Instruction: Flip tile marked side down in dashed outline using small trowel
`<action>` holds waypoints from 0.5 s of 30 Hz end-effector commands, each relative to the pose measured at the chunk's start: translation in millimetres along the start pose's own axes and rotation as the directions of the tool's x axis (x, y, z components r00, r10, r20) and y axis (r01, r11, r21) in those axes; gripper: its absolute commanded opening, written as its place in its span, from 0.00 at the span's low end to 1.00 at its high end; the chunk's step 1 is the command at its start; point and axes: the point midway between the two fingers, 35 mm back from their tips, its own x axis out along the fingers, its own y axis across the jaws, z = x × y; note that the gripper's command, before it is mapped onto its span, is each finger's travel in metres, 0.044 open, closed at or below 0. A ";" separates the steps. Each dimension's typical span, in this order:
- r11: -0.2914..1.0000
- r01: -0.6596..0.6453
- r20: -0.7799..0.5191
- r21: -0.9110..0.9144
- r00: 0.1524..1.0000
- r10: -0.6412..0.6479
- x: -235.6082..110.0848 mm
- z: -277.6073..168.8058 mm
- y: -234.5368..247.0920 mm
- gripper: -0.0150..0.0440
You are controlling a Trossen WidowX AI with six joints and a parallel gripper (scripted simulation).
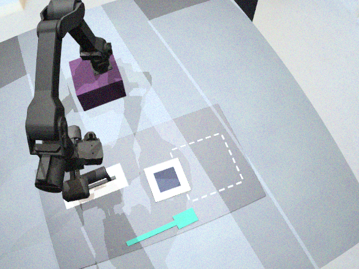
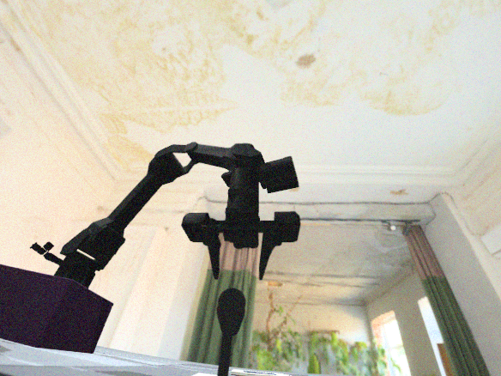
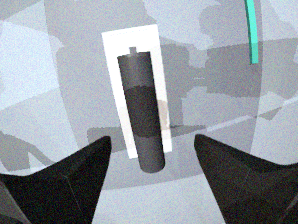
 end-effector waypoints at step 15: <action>0.840 0.125 0.029 0.528 0.986 -0.165 13.6 -6.3 1.1 0.76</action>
